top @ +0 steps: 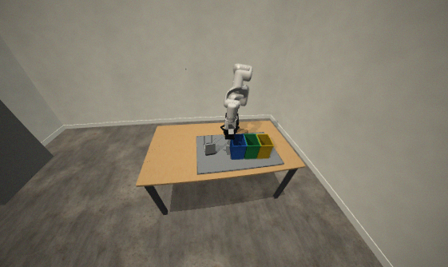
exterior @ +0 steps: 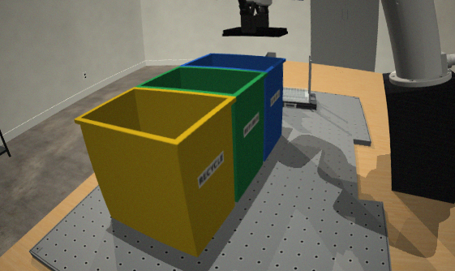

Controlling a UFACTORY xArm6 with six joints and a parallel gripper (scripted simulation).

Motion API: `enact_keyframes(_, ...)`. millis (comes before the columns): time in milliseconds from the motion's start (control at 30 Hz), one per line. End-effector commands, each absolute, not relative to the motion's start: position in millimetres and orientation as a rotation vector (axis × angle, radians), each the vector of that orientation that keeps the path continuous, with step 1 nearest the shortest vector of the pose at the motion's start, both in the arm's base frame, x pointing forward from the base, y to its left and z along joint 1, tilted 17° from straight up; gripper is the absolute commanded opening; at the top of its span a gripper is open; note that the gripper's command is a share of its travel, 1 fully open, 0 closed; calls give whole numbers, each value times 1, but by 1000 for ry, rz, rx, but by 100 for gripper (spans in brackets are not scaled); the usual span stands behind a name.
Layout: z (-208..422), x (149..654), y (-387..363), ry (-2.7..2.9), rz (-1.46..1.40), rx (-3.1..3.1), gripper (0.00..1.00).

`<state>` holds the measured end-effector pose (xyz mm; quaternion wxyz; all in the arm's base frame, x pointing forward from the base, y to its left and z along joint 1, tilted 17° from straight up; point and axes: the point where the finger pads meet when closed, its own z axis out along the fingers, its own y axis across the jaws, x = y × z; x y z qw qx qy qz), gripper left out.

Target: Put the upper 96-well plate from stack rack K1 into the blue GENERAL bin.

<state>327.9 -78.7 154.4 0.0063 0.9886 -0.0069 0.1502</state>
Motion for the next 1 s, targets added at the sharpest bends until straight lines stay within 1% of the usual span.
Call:
enact_keyframes(0, 155, 334, -57, -26, 471, 3087, 0)
enact_keyframes(667, 154, 345, 2, -26, 471, 3088, 0)
enact_keyframes(967, 153, 347, 13, -26, 471, 3088, 0)
